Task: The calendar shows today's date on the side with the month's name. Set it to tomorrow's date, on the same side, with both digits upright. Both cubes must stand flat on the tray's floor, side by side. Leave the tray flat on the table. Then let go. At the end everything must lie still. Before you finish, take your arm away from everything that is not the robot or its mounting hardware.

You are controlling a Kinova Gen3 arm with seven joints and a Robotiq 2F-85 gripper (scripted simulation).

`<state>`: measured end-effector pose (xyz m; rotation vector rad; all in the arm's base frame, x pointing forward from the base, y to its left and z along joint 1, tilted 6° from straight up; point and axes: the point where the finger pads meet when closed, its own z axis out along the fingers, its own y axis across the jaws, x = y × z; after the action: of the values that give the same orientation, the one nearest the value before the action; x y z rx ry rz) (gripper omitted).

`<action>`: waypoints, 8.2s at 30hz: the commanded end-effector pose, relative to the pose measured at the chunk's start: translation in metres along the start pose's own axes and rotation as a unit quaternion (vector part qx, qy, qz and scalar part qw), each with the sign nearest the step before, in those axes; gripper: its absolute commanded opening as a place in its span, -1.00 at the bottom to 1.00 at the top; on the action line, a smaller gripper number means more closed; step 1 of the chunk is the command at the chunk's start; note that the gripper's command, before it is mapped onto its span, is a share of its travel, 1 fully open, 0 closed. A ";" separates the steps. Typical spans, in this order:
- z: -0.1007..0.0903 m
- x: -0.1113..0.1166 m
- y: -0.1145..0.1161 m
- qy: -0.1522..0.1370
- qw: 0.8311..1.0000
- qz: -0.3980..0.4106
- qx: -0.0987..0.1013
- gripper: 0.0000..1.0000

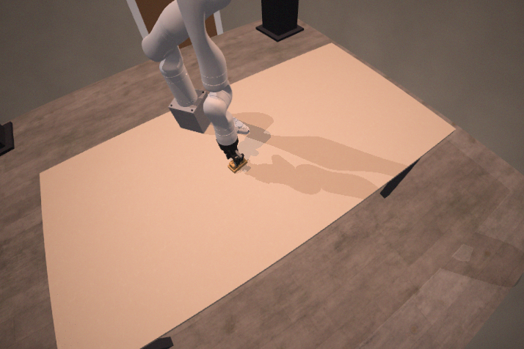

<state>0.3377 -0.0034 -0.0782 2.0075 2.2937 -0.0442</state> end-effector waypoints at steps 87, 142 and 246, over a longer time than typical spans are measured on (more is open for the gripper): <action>0.028 0.000 0.002 0.000 1.000 0.004 -0.003 -0.47; -0.072 -0.002 -0.001 -0.003 1.000 0.003 0.000 -0.47; 0.034 -0.091 0.001 0.002 0.836 0.548 -0.005 -0.47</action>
<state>0.3484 -0.0971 -0.1035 2.9288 0.8312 0.0389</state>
